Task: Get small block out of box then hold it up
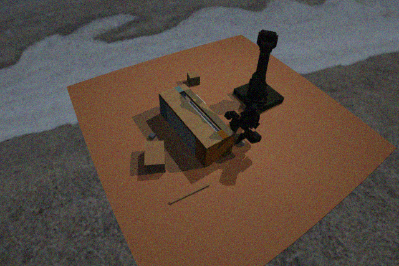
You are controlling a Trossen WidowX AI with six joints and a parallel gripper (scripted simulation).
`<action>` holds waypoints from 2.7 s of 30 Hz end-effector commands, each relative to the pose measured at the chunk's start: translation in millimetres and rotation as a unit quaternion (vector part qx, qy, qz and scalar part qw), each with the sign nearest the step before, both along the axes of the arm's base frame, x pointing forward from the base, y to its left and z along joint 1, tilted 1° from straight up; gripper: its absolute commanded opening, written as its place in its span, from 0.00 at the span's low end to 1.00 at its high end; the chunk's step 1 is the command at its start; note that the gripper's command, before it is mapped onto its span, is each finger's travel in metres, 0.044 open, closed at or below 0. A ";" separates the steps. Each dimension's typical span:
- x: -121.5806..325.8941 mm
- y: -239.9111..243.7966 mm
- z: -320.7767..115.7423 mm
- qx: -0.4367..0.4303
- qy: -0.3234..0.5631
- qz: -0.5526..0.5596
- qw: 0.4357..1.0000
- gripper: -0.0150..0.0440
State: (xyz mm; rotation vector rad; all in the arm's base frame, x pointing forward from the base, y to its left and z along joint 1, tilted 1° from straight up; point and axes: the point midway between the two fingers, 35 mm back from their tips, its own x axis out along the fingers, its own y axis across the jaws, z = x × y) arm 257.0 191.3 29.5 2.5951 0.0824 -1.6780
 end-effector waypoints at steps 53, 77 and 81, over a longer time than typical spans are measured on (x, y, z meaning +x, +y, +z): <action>-39.2 -50.5 141.1 0.017 -0.043 0.246 0.968 0.25; -39.2 -50.5 141.1 0.017 -0.043 0.246 0.968 0.25; -39.2 -50.5 141.1 0.017 -0.043 0.246 0.968 0.25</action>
